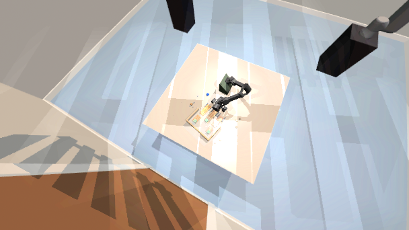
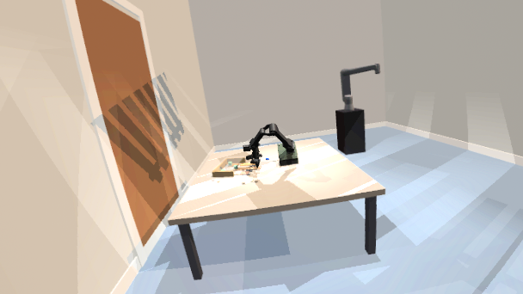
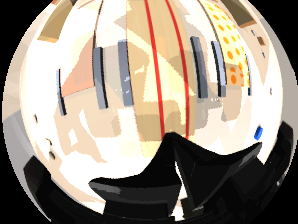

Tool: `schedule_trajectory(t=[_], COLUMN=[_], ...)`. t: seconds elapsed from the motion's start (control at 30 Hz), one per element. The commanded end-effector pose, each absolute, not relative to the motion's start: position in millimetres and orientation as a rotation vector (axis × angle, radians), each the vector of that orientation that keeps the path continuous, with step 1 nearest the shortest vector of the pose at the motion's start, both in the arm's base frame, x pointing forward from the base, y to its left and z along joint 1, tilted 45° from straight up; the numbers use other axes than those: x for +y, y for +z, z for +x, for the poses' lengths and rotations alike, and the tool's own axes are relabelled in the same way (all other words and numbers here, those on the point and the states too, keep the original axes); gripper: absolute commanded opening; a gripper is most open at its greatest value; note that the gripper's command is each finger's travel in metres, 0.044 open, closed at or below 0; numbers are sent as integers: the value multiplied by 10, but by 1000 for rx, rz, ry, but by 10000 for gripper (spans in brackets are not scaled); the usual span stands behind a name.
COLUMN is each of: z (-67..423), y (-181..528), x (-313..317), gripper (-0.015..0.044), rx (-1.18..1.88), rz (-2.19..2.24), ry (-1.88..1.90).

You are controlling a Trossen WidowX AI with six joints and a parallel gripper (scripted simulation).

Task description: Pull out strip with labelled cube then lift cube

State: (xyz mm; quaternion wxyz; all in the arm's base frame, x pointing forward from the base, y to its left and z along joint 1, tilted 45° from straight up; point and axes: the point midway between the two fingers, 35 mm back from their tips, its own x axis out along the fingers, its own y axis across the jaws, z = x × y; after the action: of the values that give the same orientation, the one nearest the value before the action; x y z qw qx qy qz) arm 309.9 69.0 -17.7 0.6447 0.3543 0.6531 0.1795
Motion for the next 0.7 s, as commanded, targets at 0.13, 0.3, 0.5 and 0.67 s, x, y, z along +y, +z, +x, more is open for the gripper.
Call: schedule_trajectory(t=[0.13,0.3,0.5,0.67], z=[2906,2834,2750,2683], y=[-205,-197,-187,-179], x=[774,789,807,821], gripper=[0,0,0,0], rx=[1519,1520,1520,1521], rz=[815,815,816,816], ry=[413,413,413,413])
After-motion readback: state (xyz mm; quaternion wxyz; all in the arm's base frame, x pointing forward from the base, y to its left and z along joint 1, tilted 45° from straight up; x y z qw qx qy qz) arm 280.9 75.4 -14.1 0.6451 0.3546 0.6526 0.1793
